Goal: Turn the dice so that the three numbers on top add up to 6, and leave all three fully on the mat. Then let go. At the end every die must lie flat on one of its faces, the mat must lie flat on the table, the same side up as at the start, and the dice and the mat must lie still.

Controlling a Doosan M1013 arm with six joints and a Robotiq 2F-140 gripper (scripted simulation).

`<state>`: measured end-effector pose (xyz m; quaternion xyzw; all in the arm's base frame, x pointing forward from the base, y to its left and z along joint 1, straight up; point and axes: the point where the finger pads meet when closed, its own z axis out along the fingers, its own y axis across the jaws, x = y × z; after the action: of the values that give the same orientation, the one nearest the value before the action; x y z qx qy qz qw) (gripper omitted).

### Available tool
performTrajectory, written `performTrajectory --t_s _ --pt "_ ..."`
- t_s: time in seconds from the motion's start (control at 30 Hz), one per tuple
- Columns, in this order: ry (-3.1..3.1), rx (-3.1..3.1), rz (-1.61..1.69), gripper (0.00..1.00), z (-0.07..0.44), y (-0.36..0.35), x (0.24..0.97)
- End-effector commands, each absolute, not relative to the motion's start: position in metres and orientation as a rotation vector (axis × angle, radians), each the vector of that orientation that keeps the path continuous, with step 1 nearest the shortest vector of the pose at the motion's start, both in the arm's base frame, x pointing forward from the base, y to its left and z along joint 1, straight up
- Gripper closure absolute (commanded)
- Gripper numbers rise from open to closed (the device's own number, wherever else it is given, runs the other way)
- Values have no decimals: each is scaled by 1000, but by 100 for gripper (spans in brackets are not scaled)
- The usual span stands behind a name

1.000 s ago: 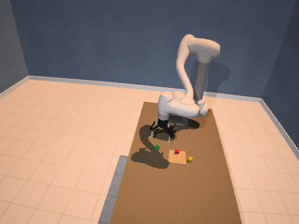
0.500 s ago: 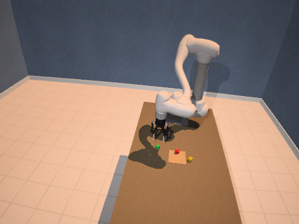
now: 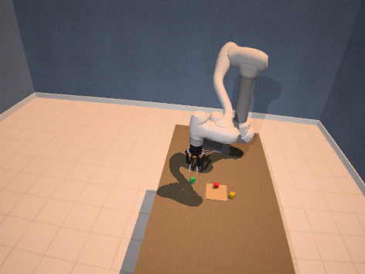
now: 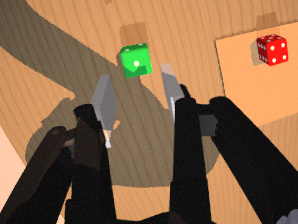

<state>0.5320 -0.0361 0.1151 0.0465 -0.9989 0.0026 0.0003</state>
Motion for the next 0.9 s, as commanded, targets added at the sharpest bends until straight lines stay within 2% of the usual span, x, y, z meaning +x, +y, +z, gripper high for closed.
performTrajectory --t_s 0.0,0.87 --pt "-3138 146 8 72 115 -36 532" --pt "-3138 147 7 72 109 -36 532"
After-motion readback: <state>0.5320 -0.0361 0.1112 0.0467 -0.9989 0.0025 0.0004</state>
